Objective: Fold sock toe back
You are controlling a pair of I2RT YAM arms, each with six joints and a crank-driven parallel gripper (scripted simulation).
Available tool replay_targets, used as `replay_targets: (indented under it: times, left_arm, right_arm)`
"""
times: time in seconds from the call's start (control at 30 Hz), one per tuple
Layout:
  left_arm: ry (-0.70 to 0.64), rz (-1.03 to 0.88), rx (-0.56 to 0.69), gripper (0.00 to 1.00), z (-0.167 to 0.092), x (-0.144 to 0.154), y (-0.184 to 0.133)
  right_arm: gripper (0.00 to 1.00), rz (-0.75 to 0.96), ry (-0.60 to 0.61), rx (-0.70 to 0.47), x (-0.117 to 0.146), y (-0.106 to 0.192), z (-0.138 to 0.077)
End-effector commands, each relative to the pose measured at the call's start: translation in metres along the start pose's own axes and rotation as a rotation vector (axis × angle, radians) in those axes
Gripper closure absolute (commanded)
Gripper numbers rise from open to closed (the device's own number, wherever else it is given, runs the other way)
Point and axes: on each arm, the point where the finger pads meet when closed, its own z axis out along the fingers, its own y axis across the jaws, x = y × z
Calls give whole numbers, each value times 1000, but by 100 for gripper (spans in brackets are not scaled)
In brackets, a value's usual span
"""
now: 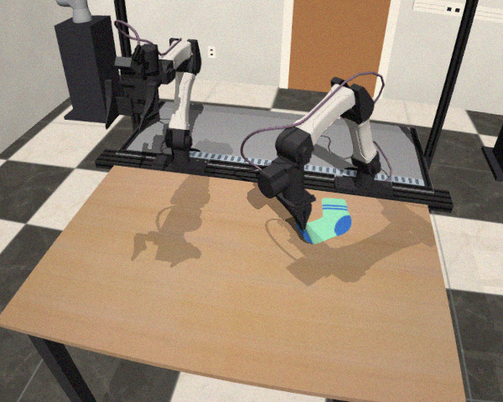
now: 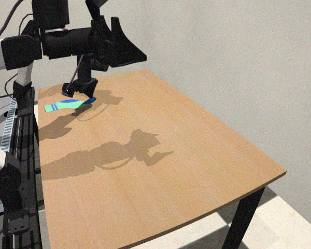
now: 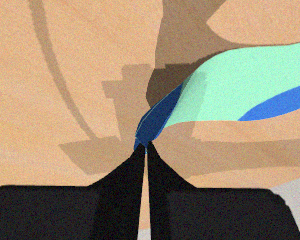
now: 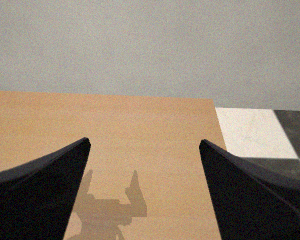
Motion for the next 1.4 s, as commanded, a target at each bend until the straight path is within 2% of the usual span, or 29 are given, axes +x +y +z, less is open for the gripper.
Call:
replay_targets:
  times: [0.0, 0.17, 0.2, 0.27, 0.33, 0.37, 0.4, 0.53, 0.57, 0.87, 0.97, 1.13, 1.2, 1.3, 1.33, 1.37]
  left_arm:
    - [1, -1, -108, 98, -13, 4, 2]
    - [1, 2, -178, 98, -20, 2, -11]
    - [2, -3, -153, 98, -22, 2, -14]
    - [4, -3, -153, 98, -23, 4, -4]
    - [-14, 0, -72, 98, 5, -3, -14]
    - [-12, 2, -73, 98, 4, -3, -15]
    - [-2, 4, -113, 98, -10, -1, -8]
    - [5, 4, -140, 98, -18, 0, -2]
    - [2, 3, -186, 98, -18, -3, -14]
    - [2, -7, -284, 98, -20, -8, -38]
    - [-5, -3, -223, 98, -10, -9, -40]
    - [-7, -5, -191, 98, 3, -7, -42]
    - [2, -5, -229, 98, -11, -6, -39]
    - [3, -5, -234, 98, -12, -6, -39]
    - [2, -1, -309, 98, -17, -8, -41]
    - [2, 0, -321, 98, -16, -9, -43]
  right_arm:
    - [0, -1, -28, 4, -10, -1, -1]
    - [0, -1, -28, 4, -10, -1, -1]
    - [0, -1, -28, 4, -10, -1, -1]
    - [0, -1, -28, 4, -10, -1, -1]
    - [0, -1, -28, 4, -10, -1, -1]
    - [0, -1, -28, 4, -10, -1, -1]
    - [0, -1, -28, 4, -10, -1, -1]
    - [0, -1, -28, 4, -10, -1, -1]
    - [0, -1, -28, 4, -10, -1, -1]
    - [0, -1, -28, 4, -10, -1, -1]
    - [0, -1, -28, 4, -10, -1, -1]
    - [0, -1, -28, 4, -10, -1, -1]
    - [0, -1, -28, 4, -10, -1, -1]
    - [0, -1, -28, 4, -10, -1, -1]
    - [0, -1, -28, 4, -10, -1, -1]
    - [0, -1, -28, 4, -10, -1, -1]
